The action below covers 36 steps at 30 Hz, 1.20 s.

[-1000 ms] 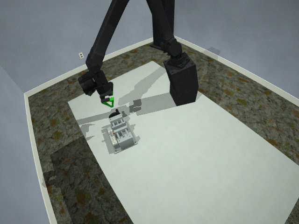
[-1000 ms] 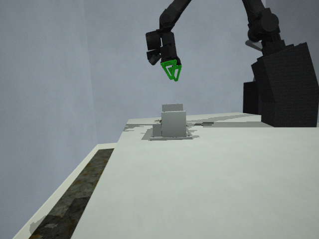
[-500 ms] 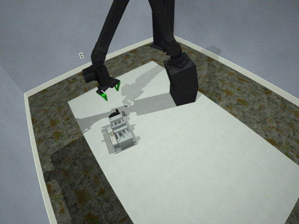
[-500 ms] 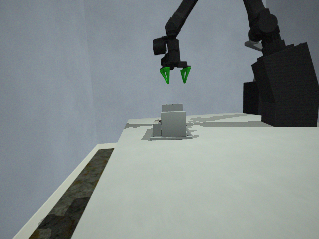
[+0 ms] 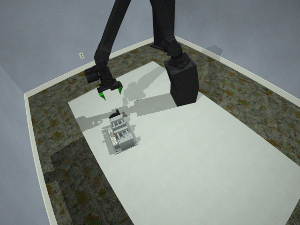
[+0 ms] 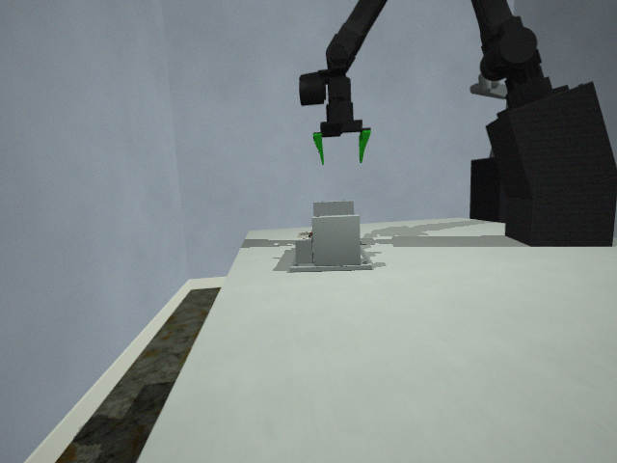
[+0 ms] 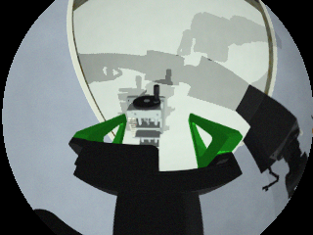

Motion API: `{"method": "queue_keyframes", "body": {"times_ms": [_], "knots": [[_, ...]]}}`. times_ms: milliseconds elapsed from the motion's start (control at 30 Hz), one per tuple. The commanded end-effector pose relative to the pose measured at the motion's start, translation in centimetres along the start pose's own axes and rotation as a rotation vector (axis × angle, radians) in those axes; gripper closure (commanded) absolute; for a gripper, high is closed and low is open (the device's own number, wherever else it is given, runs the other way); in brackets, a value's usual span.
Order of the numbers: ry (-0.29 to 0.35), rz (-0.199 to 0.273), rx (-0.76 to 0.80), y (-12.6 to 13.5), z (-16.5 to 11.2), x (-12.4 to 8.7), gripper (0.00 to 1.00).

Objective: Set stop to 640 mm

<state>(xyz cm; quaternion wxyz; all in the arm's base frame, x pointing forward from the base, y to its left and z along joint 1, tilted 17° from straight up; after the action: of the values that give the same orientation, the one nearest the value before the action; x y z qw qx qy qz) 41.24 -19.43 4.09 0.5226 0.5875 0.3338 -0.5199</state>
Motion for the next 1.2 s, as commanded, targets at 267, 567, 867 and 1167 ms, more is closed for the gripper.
{"method": "queue_keyframes", "body": {"times_ms": [267, 567, 867, 1167], "knots": [[-0.013, 0.05, 0.028, 1.9, 0.4, -0.9, 0.0], [-0.007, 0.027, 0.022, 3.2, -1.1, -0.7, 0.47], [-0.004, 0.033, 0.022, 10.8, -7.2, -0.9, 0.47], [-0.009, 0.012, 0.044, 11.0, -7.1, -0.5, 0.47]]}}
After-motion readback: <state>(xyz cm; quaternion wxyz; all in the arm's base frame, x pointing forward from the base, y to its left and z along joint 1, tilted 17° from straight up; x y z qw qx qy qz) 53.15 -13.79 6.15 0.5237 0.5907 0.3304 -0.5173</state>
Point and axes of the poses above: the point where the finger pads meet when closed, its own x axis out along the fingers, its own y axis across the jaws, z = x × y, the point moved 1 cm from there along -x, back along the fingers, and after that the axes turned 5 degrees about -x, right-handed, at the moved point
